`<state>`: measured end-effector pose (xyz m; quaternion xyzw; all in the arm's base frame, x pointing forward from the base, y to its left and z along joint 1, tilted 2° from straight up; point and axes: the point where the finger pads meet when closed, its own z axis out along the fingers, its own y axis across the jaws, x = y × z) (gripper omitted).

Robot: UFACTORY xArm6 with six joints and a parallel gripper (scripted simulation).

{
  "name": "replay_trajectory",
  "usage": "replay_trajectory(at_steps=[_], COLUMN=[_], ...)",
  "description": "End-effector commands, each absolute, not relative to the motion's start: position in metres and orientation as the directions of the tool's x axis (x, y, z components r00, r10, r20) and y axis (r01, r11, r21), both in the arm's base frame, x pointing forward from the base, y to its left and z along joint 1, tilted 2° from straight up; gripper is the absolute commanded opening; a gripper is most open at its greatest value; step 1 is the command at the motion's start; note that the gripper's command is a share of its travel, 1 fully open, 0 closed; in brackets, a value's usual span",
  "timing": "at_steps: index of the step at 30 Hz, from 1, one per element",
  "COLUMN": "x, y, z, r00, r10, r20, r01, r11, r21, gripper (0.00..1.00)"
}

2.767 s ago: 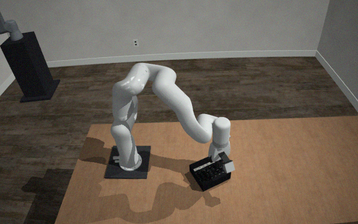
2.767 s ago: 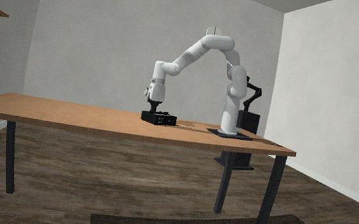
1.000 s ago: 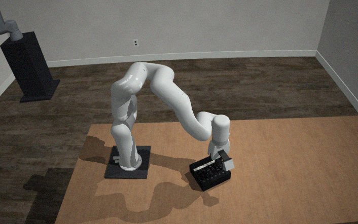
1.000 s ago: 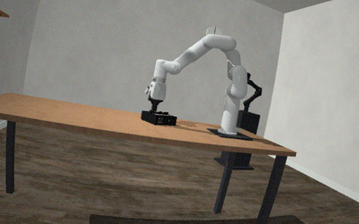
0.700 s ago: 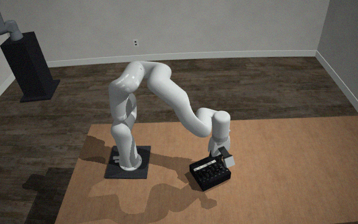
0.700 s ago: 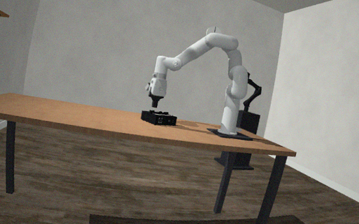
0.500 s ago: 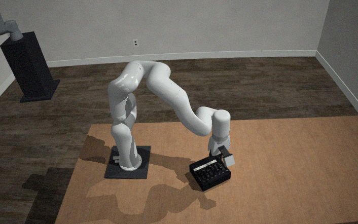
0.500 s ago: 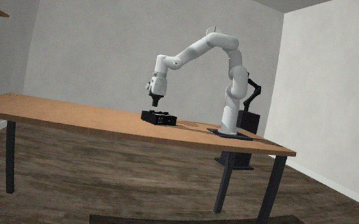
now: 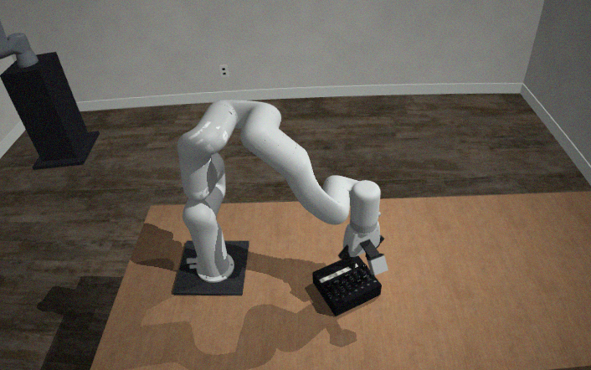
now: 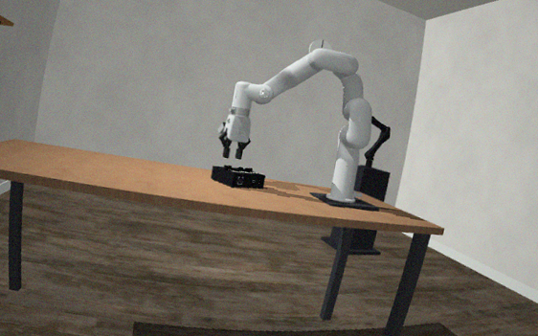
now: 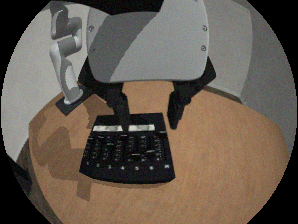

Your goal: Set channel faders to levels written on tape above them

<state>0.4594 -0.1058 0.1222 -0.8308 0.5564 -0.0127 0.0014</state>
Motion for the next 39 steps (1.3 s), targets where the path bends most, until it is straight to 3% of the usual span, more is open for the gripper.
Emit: replay_trajectory(at_steps=[1, 20, 39], x=[0.461, 0.459, 0.459], y=[-0.106, -0.105, -0.105], z=[0.131, 0.199, 0.203], r00=[0.380, 0.380, 0.380], r10=[-0.925, -0.925, -0.925], r20=[0.022, 0.022, 0.022], r01=[-0.924, -0.924, -0.924], r11=[-0.381, -0.381, -0.381], r21=[-0.021, -0.021, -0.021], gripper=[1.00, 1.00, 1.00])
